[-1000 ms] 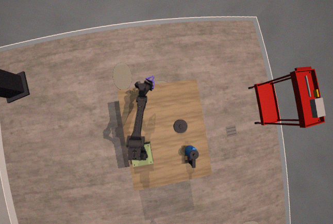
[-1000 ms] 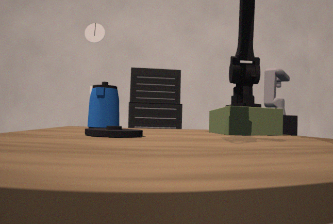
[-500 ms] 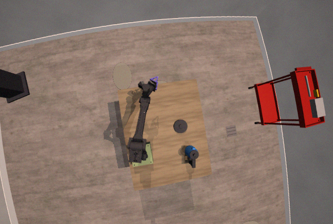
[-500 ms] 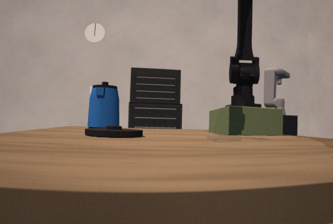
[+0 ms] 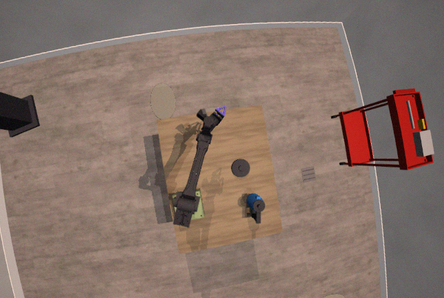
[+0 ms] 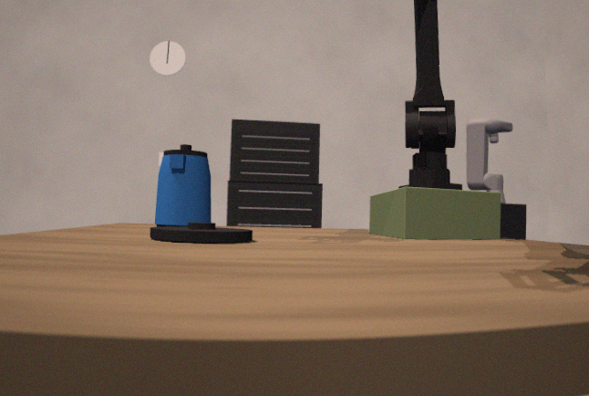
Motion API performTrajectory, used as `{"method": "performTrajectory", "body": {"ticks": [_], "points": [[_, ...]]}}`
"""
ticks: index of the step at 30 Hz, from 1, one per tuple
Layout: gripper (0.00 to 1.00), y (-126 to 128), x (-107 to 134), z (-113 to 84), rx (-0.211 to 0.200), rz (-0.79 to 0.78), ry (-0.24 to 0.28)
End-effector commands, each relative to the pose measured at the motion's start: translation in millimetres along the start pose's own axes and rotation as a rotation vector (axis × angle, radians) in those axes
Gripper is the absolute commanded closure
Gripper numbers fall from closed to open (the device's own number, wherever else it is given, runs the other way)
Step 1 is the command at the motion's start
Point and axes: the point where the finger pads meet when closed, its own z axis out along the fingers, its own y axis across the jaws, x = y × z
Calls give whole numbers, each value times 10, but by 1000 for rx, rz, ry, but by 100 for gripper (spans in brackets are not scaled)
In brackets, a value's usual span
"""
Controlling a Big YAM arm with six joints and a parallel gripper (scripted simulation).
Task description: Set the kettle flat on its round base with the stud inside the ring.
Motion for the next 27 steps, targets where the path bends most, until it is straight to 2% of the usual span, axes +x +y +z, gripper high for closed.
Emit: {"method": "performTrajectory", "body": {"ticks": [1, 9, 11, 13, 19, 25, 26, 27], "points": [[26, -448, 384, -103, 55, 152, 32], [26, -898, 1273, -263, 112, 400, 90], [26, -898, 1273, -263, 112, 400, 90], [26, -1007, 1510, -330, 130, 466, 104], [26, -1314, 2227, -603, 195, 666, 143], [26, -1574, 2909, -971, 273, 861, 174], [26, -1612, 3016, -1039, 287, 893, 178], [26, -1612, 3016, -1039, 287, 893, 178]]}}
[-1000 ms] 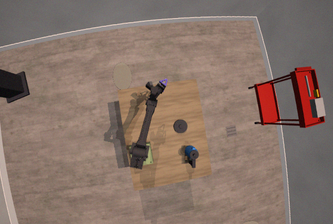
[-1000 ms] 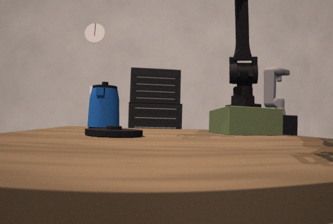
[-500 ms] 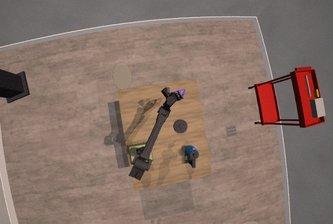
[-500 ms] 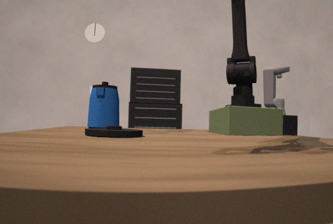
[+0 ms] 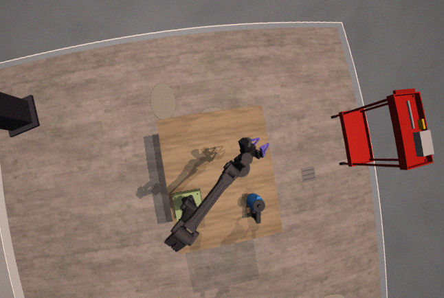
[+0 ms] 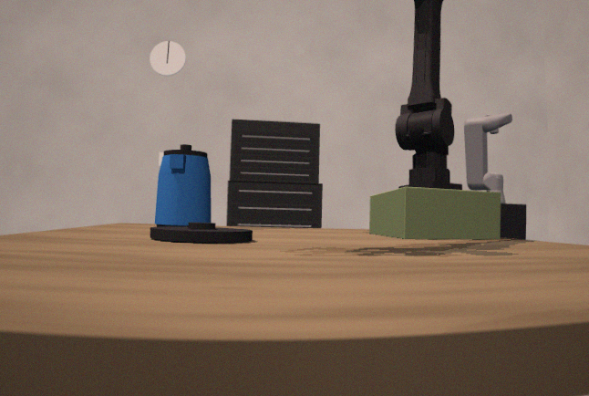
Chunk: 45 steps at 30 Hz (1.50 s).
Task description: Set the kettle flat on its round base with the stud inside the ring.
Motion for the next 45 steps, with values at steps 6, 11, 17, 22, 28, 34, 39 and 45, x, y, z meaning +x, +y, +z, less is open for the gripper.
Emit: {"method": "performTrajectory", "body": {"ticks": [6, 11, 17, 22, 28, 34, 39, 45], "points": [[26, -852, 137, -352, 100, 274, -19], [26, -1323, 373, -591, 159, 416, -18], [26, -1712, 574, -847, 214, 540, -24], [26, -1963, 708, -1047, 254, 625, -32], [26, -2339, 780, -1336, 314, 725, -66], [26, -2484, 883, -1509, 341, 788, -73], [26, -2495, 1000, -1593, 351, 826, -65], [26, -2579, 1036, -1691, 369, 857, -76]]}}
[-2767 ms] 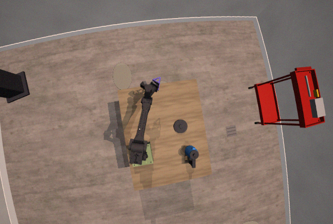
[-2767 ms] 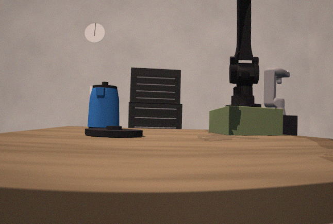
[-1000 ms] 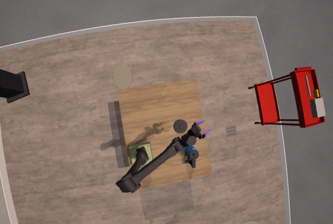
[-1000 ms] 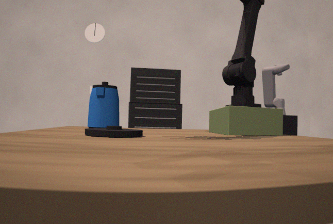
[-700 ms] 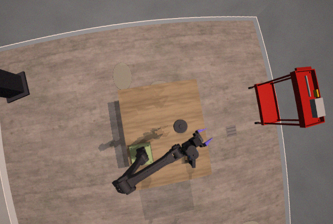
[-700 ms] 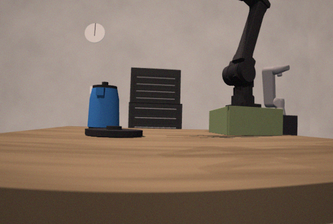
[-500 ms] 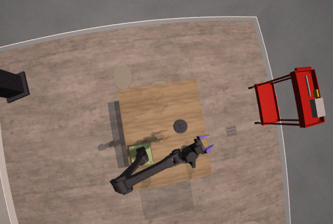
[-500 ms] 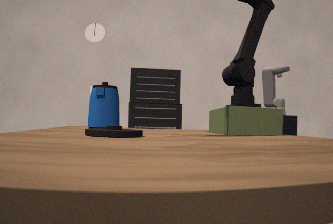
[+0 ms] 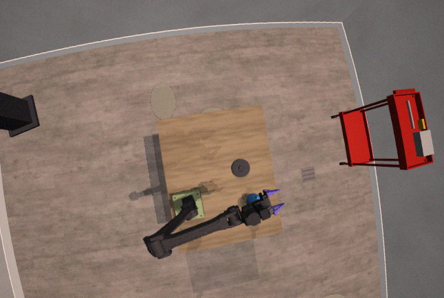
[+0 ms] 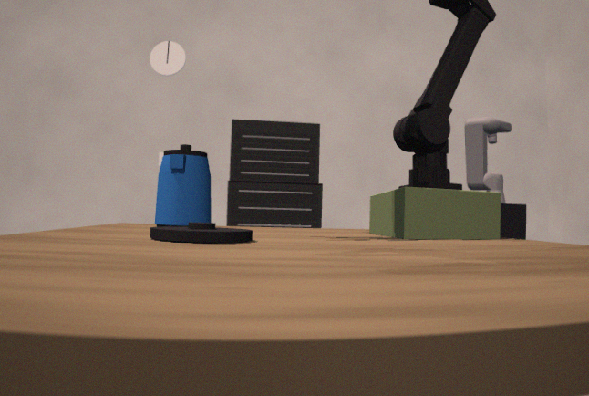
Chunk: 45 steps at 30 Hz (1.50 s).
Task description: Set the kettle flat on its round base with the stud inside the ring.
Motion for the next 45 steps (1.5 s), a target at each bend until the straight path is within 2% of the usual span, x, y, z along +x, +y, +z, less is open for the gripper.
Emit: {"method": "performTrajectory", "body": {"ticks": [1, 18, 24, 32, 39, 41, 42, 43, 45], "points": [[26, -75, -190, -119, 9, 42, -34], [26, -116, -327, -142, 15, 55, -54], [26, -145, -458, -55, 20, 64, -62], [26, -245, -294, 73, 42, 123, 5], [26, -421, -37, 222, 86, 228, 111], [26, -421, -37, 222, 86, 228, 111], [26, -446, 131, 243, 95, 248, 149], [26, -487, 60, 269, 104, 268, 149], [26, -563, 168, 315, 127, 311, 191]]}}
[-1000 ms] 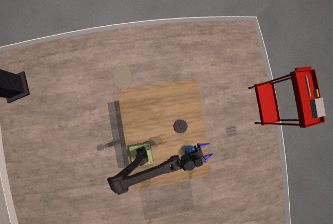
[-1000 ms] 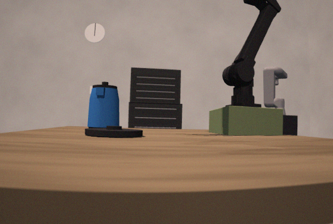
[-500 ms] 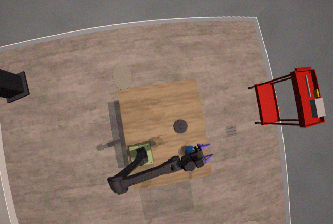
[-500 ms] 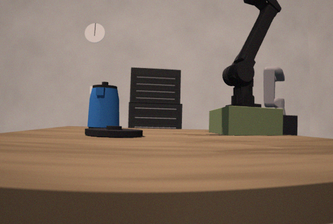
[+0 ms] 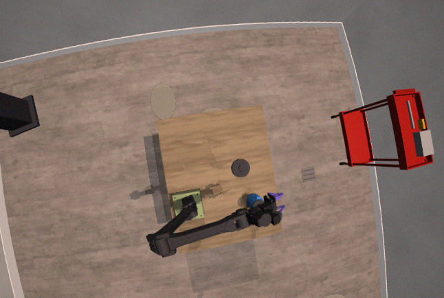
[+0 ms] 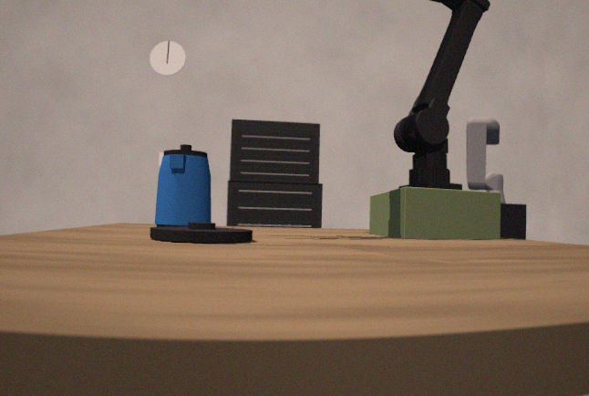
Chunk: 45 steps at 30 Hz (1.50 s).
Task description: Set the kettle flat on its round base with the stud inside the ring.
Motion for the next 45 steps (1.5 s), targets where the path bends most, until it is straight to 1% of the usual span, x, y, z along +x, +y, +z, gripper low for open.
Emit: {"method": "performTrajectory", "body": {"ticks": [1, 6, 11, 13, 14, 20, 24, 28, 30, 34, 39, 42, 45], "points": [[26, -125, -327, 69, 35, 105, -8], [26, -400, -96, 246, 112, 238, 106], [26, -716, 174, 390, 214, 392, 225], [26, -716, 174, 390, 214, 392, 225], [26, -781, 232, 412, 236, 424, 248], [26, -1189, 586, 493, 396, 625, 382], [26, -1450, 818, 494, 516, 758, 460], [26, -1692, 1035, 459, 641, 885, 527], [26, -1692, 1035, 459, 641, 885, 527], [26, -1905, 1227, 395, 768, 1000, 582], [26, -2124, 1424, 295, 917, 1123, 634], [26, -2230, 1519, 233, 998, 1184, 657], [26, -2316, 1596, 174, 1069, 1235, 675]]}}
